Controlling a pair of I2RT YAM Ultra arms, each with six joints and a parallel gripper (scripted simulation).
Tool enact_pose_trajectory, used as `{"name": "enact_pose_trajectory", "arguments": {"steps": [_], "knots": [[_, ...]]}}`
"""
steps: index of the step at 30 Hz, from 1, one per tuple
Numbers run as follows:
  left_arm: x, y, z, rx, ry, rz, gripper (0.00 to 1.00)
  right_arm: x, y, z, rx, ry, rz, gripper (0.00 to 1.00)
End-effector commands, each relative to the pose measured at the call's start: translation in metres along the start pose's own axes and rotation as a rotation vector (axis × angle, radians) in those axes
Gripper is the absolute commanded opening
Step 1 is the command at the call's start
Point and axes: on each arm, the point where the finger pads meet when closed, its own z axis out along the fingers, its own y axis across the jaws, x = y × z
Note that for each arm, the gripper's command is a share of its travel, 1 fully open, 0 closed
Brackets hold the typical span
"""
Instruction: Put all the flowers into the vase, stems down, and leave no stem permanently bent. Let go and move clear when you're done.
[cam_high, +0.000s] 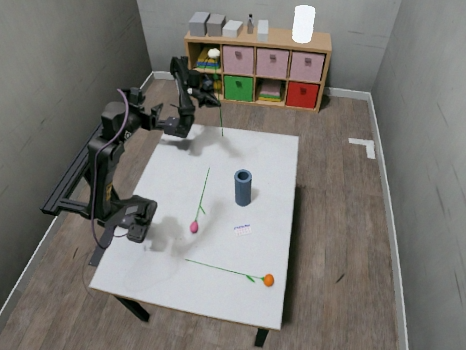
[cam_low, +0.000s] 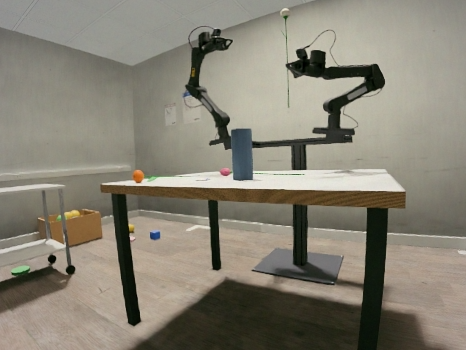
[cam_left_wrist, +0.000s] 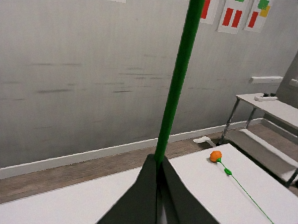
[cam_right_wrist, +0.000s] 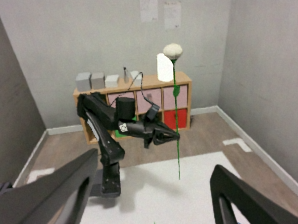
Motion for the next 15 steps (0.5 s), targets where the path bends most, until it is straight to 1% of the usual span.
{"name": "enact_pose_trajectory", "arguments": {"steps": [1,7,10,12,15], "knots": [[-0.003,-0.004,0.001,0.009,-0.009,0.005,0.0,0.009,-0.008,0.018,0.065,0.018,0.013,0.7],[-0.003,-0.004,0.001,0.009,-0.009,0.005,0.0,0.036,-0.022,0.038,0.149,0.075,0.019,0.7],[-0.003,-0.004,0.001,0.009,-0.009,0.005,0.0,0.054,-0.028,0.053,0.195,0.117,0.018,0.7],[-0.003,-0.004,0.001,0.009,-0.009,0.005,0.0,0.054,-0.028,0.053,0.195,0.117,0.018,0.7],[-0.003,-0.004,0.001,0.009,-0.009,0.005,0.0,0.074,-0.035,0.067,0.242,0.159,0.014,0.7]]}}
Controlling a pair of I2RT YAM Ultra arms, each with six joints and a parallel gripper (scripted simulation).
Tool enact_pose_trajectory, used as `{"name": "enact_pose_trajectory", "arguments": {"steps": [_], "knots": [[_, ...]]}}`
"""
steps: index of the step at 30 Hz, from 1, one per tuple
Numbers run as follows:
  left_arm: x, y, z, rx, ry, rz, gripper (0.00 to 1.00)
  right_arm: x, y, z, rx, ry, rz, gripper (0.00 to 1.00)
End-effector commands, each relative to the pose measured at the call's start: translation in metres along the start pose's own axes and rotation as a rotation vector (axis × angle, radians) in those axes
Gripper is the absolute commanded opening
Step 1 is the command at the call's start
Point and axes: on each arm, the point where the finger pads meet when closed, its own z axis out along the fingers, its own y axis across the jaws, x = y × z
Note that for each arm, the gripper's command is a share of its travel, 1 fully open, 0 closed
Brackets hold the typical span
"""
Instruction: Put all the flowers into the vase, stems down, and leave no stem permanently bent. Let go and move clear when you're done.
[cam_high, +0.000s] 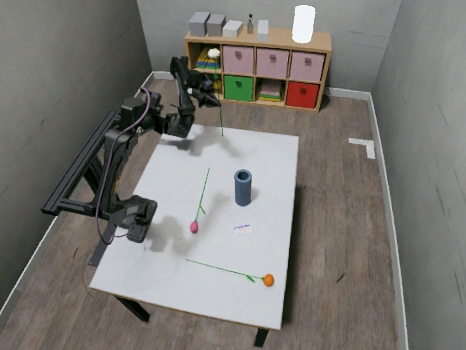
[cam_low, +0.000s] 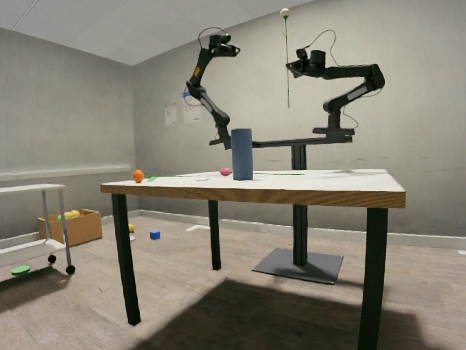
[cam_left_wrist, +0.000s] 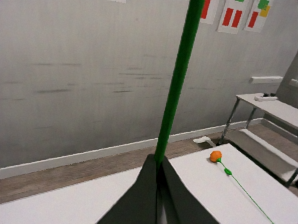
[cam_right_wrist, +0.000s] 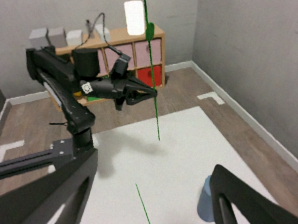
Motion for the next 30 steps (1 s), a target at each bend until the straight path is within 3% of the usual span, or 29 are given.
{"name": "enact_pose_trajectory", "arguments": {"steps": [1,12,15,23,30], "knots": [[-0.003,-0.004,0.001,0.009,-0.009,0.005,0.0,0.005,-0.007,0.012,0.071,-0.013,0.018,0.7],[-0.003,-0.004,0.001,0.009,-0.009,0.005,0.0,0.064,-0.024,0.055,0.229,0.1,-0.001,0.7],[-0.003,-0.004,0.001,0.009,-0.009,0.005,0.0,0.065,-0.026,0.055,0.24,0.098,0.001,0.7],[-0.003,-0.004,0.001,0.009,-0.009,0.005,0.0,0.101,-0.034,0.076,0.314,0.167,-0.025,0.7],[-0.003,-0.004,0.001,0.009,-0.009,0.005,0.0,0.108,-0.038,0.076,0.34,0.167,-0.024,0.7]]}}
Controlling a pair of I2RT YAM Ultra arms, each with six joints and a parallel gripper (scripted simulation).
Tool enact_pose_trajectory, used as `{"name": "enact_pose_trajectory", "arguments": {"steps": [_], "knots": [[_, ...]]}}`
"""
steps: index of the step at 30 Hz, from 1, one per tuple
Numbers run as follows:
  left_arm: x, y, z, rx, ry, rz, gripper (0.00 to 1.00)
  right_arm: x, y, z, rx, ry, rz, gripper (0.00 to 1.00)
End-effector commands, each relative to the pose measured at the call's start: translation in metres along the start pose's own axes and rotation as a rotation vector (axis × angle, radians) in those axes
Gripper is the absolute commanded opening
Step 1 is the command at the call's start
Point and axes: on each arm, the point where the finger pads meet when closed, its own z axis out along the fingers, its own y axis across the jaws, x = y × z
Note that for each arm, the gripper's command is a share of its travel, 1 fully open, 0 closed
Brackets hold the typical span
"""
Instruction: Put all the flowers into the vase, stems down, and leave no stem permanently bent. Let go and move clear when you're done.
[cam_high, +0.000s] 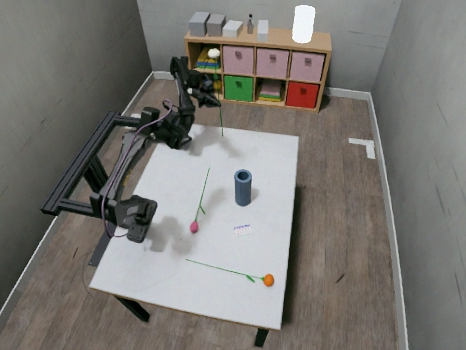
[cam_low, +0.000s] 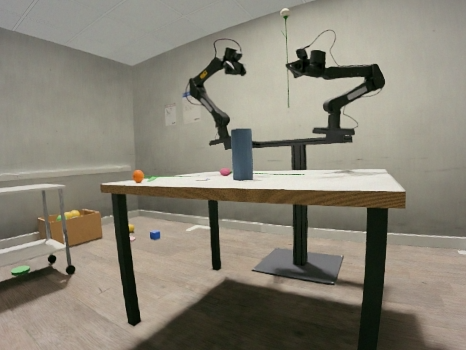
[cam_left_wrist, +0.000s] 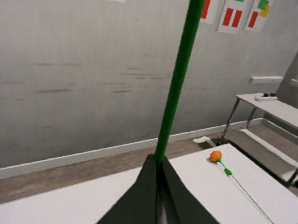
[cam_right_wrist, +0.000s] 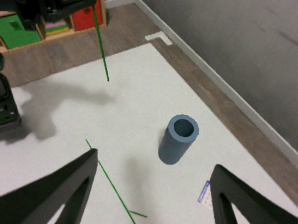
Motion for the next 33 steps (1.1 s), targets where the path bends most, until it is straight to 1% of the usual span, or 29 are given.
{"name": "enact_pose_trajectory", "arguments": {"steps": [1,2,4,10,13,19,24,33], "knots": [[-0.0034,-0.0037,0.0012,0.009,-0.009,0.005,0.0,-0.0099,-0.0052,-0.0082,0.015,-0.056,0.037,0.7],[-0.0033,-0.0037,0.0012,0.009,-0.009,0.005,0.0,-0.0138,-0.0066,-0.0104,0.016,-0.067,0.044,0.7],[-0.0033,-0.0037,0.0012,0.009,-0.009,0.005,0.0,-0.0059,-0.0043,-0.0044,0.022,-0.045,0.03,0.7],[-0.0033,-0.0037,0.0012,0.009,-0.009,0.005,0.0,-0.0087,-0.0045,-0.0046,0.024,-0.05,0.032,0.7],[0.0031,-0.0065,0.0028,0.01,0.006,0.014,0.0,-0.008,-0.0046,-0.0047,0.024,-0.047,0.031,0.7],[-0.0064,-0.0036,-0.0005,0.006,-0.022,-0.002,0.0,-0.0077,-0.0047,-0.0047,0.024,-0.046,0.03,0.7],[0.0016,-0.0078,0.0028,0.01,0.001,0.011,0.0,-0.0077,-0.0047,-0.0047,0.024,-0.046,0.03,0.7],[-0.0017,-0.0095,0.0029,0.013,-0.008,0.006,0.0,-0.0077,-0.0047,-0.0047,0.024,-0.046,0.029,0.7]]}}
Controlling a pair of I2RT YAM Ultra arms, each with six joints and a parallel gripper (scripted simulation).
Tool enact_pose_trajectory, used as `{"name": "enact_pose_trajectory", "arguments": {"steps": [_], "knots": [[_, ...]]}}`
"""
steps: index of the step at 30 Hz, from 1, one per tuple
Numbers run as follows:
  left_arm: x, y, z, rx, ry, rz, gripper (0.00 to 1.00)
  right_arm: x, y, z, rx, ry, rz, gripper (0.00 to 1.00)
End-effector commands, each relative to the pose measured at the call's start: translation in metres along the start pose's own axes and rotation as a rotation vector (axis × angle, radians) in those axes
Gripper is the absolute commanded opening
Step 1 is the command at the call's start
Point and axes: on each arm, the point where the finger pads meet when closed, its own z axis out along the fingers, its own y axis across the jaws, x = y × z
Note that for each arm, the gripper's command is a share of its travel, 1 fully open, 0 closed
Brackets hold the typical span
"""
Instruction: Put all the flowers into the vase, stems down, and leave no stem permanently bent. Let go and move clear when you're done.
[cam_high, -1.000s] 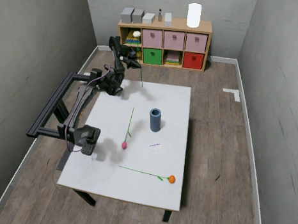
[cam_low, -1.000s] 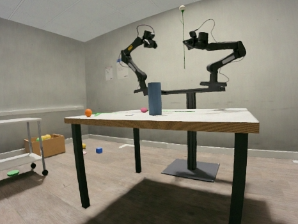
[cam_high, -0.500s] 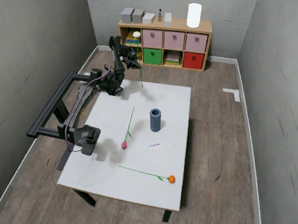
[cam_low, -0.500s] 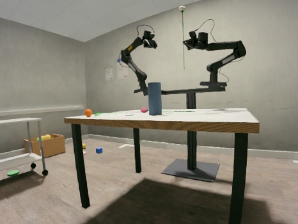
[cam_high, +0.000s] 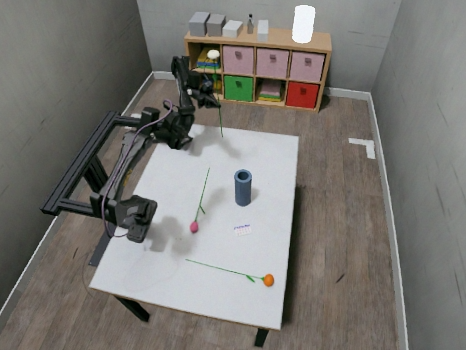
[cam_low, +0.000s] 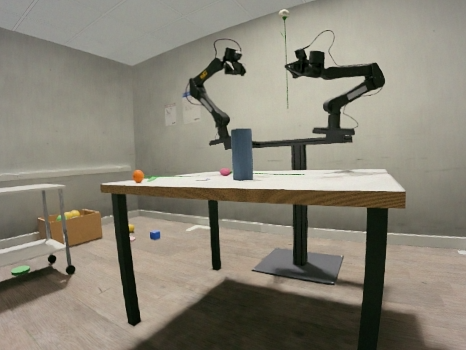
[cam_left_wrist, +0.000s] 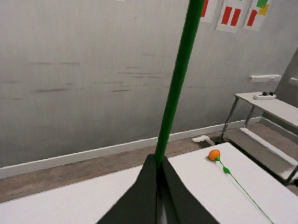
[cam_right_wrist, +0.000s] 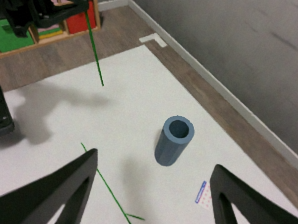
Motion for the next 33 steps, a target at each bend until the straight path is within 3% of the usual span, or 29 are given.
{"name": "enact_pose_trajectory", "arguments": {"steps": [1,33], "knots": [[-0.004,-0.004,0.001,0.008,-0.012,0.004,0.0,-0.007,-0.001,-0.006,-0.002,-0.033,0.021,0.7],[-0.02,-0.027,0.015,0.068,-0.037,-0.012,0.0,-0.007,-0.001,-0.006,-0.002,-0.033,0.02,0.7]]}}
